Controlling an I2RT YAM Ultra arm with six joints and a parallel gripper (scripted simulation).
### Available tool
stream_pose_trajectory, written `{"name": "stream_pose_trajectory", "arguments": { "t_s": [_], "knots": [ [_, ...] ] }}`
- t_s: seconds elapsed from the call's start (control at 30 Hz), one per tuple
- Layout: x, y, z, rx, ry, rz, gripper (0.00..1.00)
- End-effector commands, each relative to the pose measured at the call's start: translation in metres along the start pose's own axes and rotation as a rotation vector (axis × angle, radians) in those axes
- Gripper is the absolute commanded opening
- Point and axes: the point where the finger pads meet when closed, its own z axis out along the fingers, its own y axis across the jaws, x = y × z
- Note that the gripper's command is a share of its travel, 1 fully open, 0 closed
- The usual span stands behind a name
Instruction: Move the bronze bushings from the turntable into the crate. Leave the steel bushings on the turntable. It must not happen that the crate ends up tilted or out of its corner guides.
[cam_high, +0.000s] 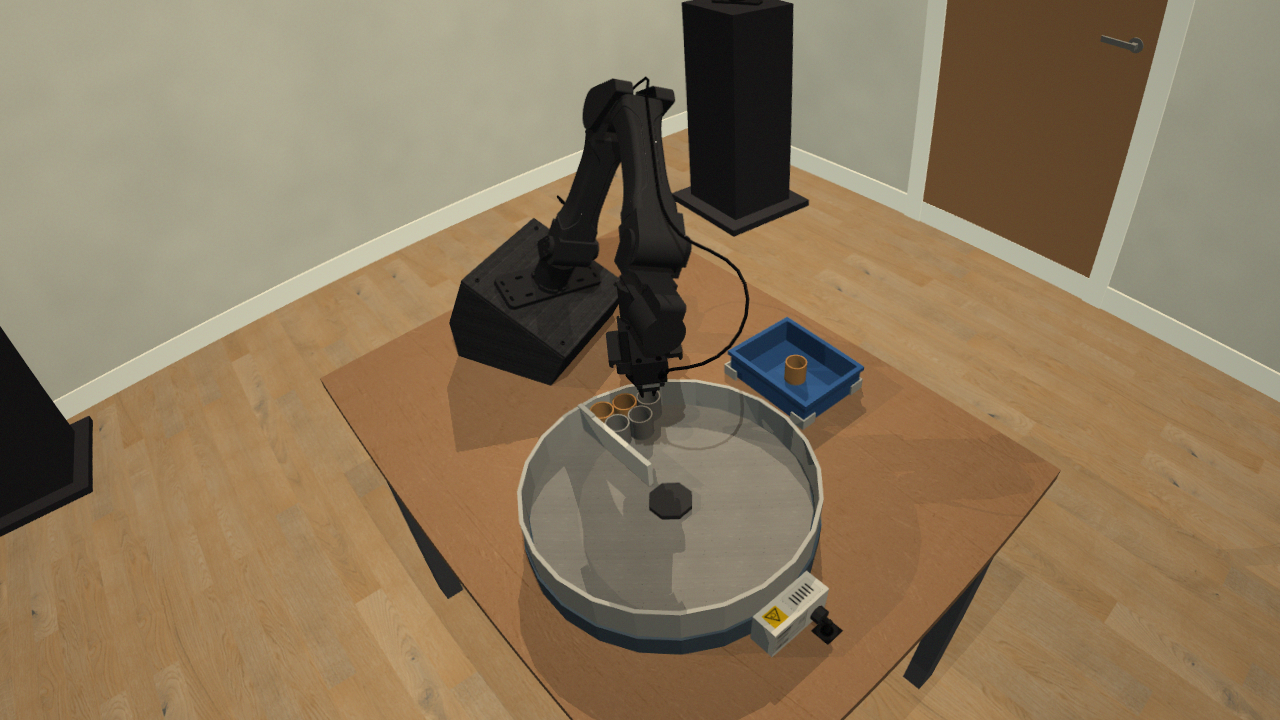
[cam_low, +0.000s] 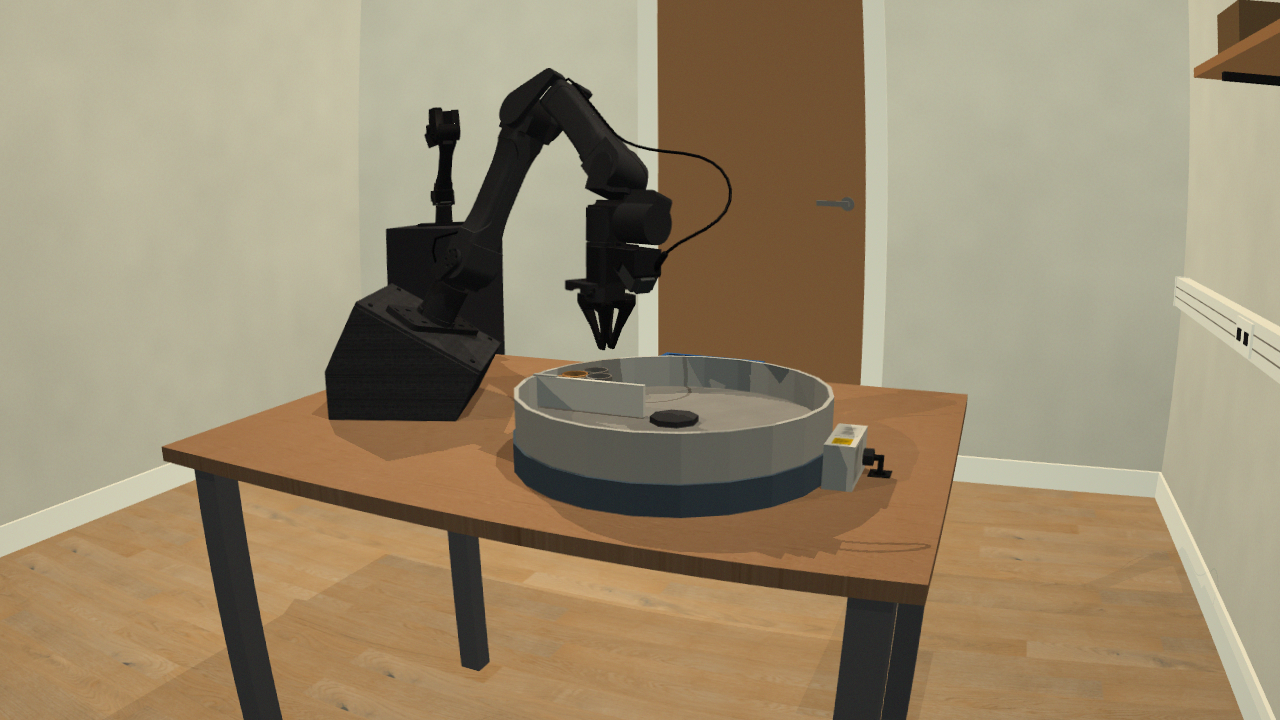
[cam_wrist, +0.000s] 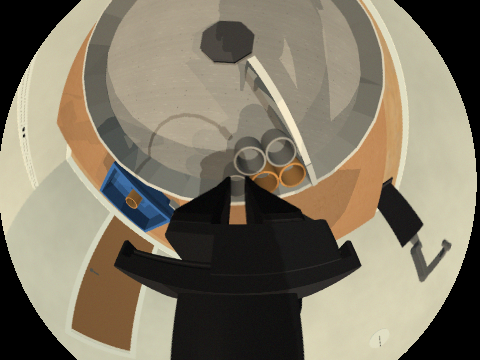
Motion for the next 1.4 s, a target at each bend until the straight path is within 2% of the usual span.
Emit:
{"name": "stream_pose_trajectory", "arguments": {
  "t_s": [0.0,0.9,1.0,1.37],
  "knots": [
    [-0.0113,0.0024,-0.0087,-0.013,-0.034,-0.006,0.15],
    [-0.0110,0.0009,-0.0056,-0.010,-0.021,-0.002,0.15],
    [-0.0124,0.0035,-0.0122,-0.014,-0.039,-0.010,0.15],
    [-0.0131,0.0033,-0.0117,-0.014,-0.040,-0.009,0.15]
  ]
}}
